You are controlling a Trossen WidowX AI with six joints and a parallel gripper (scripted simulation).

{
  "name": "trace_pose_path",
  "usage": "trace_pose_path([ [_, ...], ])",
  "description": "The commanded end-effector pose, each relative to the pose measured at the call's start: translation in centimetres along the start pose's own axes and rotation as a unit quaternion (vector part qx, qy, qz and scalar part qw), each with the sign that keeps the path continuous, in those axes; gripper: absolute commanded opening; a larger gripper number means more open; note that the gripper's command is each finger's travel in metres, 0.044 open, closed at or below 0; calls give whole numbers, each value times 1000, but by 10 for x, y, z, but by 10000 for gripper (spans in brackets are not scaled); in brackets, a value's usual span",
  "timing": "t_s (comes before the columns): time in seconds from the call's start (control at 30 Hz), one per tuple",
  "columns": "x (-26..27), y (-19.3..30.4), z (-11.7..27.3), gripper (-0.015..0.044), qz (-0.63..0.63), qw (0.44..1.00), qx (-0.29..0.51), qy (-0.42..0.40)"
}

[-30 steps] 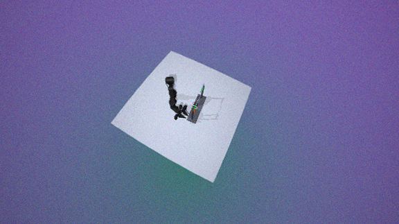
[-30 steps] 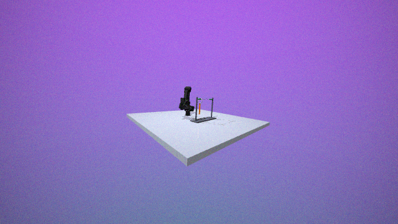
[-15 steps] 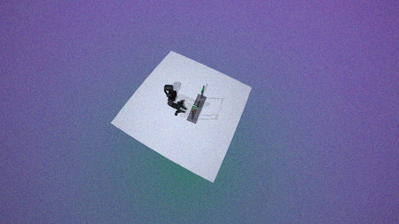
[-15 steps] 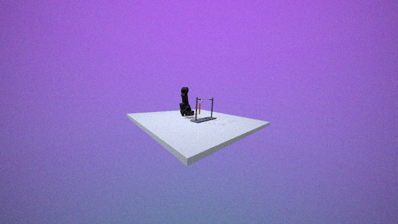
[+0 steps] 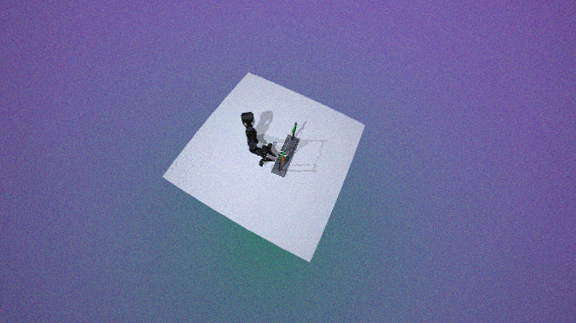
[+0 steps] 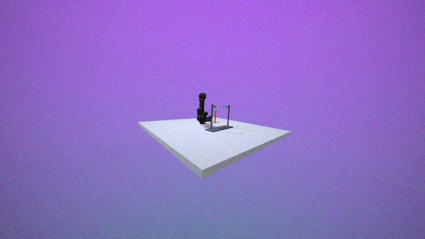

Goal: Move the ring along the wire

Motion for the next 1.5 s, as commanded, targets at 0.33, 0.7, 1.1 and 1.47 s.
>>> trace_pose_path([
  [0.33, -2, -9, -16, 160, -3, 1000, -7, 3],
  [0.7, -4, -10, -32, 160, -2, 1000, -7, 3],
  [1.1, -4, -10, -50, 160, -2, 1000, -8, 3],
  [1.47, -2, -11, -68, 160, -2, 1000, -9, 3],
])
Point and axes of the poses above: the point midway between the two fingers, 35 mm back from their tips, its own z axis back along the fingers, its own x axis across the jaws, y = z × x, the point moved 7 cm from there along z, back along the fingers, and after that the axes turned 3 degrees about z, right-handed, at the moved point
